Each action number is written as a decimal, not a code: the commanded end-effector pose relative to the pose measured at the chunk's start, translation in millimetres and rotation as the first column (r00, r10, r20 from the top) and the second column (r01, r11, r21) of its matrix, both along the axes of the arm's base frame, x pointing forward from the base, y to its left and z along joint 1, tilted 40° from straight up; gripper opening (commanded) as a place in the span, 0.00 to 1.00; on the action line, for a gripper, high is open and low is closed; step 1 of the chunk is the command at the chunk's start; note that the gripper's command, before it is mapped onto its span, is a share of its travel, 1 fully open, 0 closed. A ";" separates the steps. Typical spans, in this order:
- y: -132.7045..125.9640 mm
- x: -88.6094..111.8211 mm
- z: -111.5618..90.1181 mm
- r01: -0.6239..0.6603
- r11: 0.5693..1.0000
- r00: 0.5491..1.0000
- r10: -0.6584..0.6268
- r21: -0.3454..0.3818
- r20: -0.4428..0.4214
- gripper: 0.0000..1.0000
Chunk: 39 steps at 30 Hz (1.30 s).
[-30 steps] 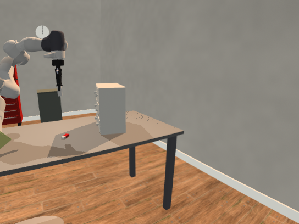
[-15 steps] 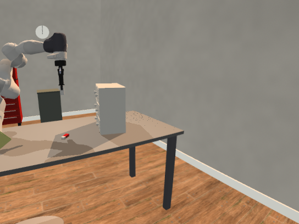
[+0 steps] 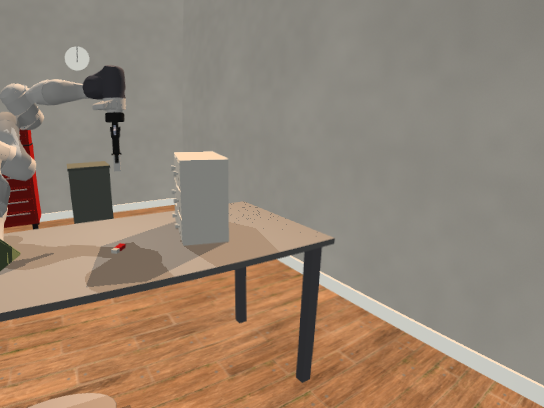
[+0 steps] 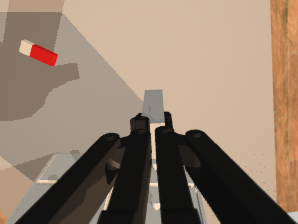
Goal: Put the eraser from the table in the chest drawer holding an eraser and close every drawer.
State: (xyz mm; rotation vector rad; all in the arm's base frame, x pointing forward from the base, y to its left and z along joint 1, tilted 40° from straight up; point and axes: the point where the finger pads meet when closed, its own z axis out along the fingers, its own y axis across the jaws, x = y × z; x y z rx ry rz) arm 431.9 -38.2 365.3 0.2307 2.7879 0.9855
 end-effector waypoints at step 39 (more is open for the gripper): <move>29.6 85.6 -46.0 0.489 0.869 0.734 -0.456 0.073 0.504 0.00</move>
